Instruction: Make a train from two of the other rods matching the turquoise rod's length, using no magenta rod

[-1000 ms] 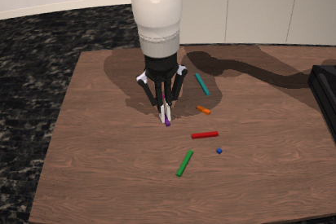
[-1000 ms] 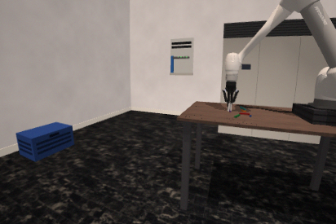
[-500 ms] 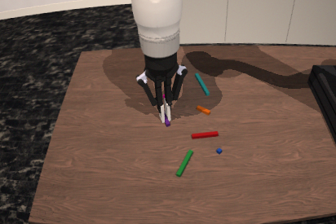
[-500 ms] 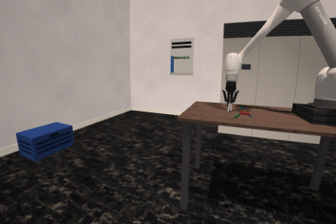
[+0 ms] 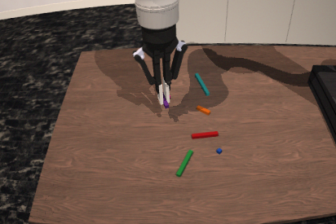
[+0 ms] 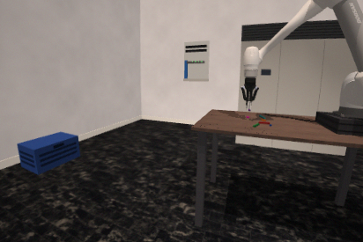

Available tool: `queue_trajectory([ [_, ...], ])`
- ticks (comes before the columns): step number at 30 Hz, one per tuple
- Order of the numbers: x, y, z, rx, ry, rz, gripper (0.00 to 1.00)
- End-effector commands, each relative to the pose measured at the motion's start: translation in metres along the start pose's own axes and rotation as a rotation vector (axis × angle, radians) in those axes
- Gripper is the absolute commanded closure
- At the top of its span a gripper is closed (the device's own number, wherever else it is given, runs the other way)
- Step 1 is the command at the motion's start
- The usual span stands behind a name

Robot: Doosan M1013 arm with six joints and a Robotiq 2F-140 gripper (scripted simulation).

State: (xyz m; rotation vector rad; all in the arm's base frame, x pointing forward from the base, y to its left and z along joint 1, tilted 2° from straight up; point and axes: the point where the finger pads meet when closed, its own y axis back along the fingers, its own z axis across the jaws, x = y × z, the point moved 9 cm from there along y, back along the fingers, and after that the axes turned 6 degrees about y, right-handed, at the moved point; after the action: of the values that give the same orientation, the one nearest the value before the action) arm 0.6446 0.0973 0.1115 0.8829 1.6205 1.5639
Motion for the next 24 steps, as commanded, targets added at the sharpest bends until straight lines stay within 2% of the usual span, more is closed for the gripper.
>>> queue_trajectory([
  [1, 0.0, 0.011, 0.0, 0.0, 0.0, 0.0, 0.97],
  [6, 0.0, 0.027, 0.0, 0.0, 0.0, 0.0, 0.97],
  [17, 0.0, 0.028, 0.0, 0.0, 0.002, 0.0, 0.97],
  [24, -0.012, 0.028, -0.037, 0.0, 0.282, 0.0, 0.97],
])
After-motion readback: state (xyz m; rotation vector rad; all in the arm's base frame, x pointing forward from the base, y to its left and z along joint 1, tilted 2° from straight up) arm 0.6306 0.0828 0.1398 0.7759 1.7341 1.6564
